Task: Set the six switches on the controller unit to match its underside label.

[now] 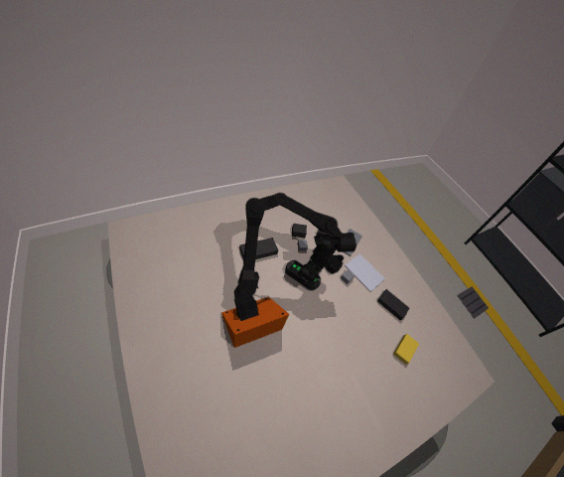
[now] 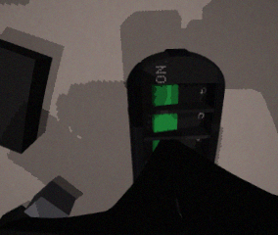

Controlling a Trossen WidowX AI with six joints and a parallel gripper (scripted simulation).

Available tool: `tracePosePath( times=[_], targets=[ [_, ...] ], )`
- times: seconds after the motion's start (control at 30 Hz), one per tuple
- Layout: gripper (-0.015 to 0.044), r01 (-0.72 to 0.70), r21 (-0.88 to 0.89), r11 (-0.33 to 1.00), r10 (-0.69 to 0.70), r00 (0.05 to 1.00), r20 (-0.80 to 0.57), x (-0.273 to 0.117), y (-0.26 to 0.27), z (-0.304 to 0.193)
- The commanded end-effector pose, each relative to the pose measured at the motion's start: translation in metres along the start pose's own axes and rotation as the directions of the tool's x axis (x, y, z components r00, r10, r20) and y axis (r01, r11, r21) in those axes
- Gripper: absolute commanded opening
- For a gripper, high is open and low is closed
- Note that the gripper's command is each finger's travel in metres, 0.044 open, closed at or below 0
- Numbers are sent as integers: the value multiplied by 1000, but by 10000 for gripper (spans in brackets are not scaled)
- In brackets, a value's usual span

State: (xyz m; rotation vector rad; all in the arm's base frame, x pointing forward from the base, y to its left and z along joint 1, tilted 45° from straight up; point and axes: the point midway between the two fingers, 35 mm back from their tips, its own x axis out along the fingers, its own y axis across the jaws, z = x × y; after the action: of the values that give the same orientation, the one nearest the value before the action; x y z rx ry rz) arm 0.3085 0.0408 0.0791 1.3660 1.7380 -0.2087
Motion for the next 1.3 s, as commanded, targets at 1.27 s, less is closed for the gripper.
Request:
tracePosePath(
  times=[1.27],
  targets=[
    [0,4,6,1000,-3,1000,-2,-5,-1,0]
  ],
)
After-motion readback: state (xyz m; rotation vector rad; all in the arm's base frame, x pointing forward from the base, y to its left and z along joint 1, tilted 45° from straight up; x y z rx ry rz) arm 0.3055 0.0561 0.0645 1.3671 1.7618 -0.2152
